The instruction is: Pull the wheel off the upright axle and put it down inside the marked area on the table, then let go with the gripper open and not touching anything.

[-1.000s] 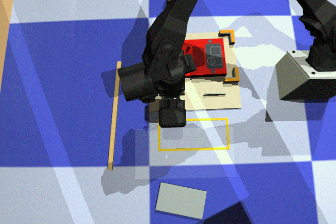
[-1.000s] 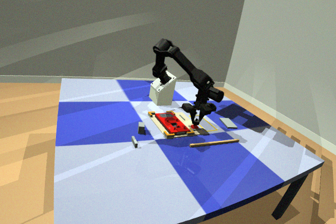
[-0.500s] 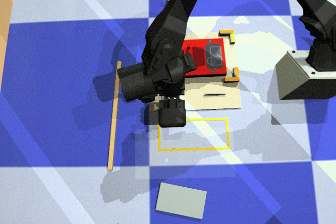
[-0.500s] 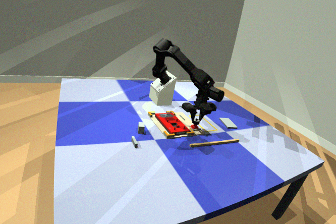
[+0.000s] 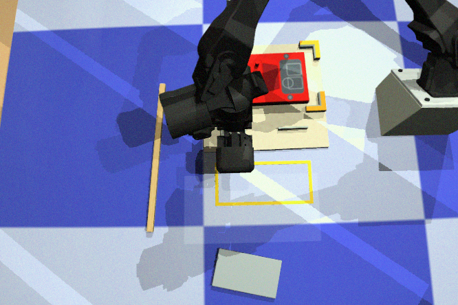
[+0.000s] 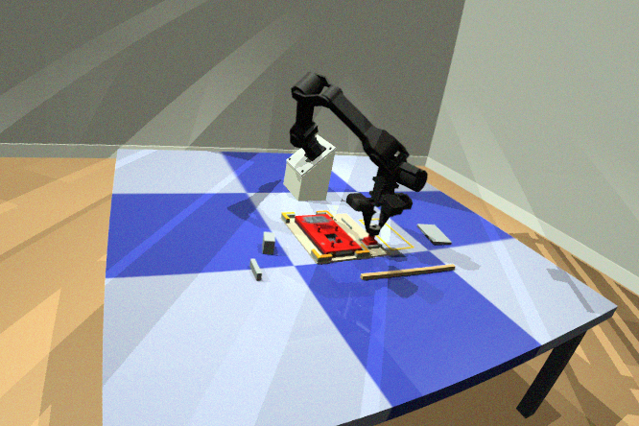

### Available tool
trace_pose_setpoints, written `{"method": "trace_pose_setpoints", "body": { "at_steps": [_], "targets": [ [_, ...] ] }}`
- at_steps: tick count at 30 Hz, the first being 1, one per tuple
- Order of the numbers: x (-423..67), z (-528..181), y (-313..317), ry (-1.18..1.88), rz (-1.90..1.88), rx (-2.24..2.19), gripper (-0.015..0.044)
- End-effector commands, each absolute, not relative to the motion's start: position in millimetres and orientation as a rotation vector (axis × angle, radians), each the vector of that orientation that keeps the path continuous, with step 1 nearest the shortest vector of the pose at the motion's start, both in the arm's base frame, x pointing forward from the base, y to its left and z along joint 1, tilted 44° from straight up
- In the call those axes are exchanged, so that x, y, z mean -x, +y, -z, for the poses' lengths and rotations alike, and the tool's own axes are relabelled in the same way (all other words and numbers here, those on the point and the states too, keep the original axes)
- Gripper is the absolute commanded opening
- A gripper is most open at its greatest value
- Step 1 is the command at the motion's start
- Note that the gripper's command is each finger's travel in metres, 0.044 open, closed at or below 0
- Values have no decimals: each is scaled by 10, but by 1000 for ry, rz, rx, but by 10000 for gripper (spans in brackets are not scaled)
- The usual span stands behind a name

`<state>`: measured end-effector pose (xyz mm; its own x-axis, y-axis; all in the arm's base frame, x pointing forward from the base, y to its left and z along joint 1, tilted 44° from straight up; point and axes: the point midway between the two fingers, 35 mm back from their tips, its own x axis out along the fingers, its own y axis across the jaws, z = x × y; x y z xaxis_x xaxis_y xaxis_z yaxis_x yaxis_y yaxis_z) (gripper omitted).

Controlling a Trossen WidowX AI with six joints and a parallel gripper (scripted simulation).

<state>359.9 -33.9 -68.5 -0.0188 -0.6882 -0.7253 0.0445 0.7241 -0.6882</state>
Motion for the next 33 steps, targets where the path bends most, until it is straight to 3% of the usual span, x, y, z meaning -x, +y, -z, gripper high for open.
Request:
{"method": "trace_pose_setpoints", "body": {
  "at_steps": [1,33],
  "targets": [
    [-3606,652,-307,1485,629,551,0],
    [-3608,576,-233,1484,629,553,0]
  ]
}}
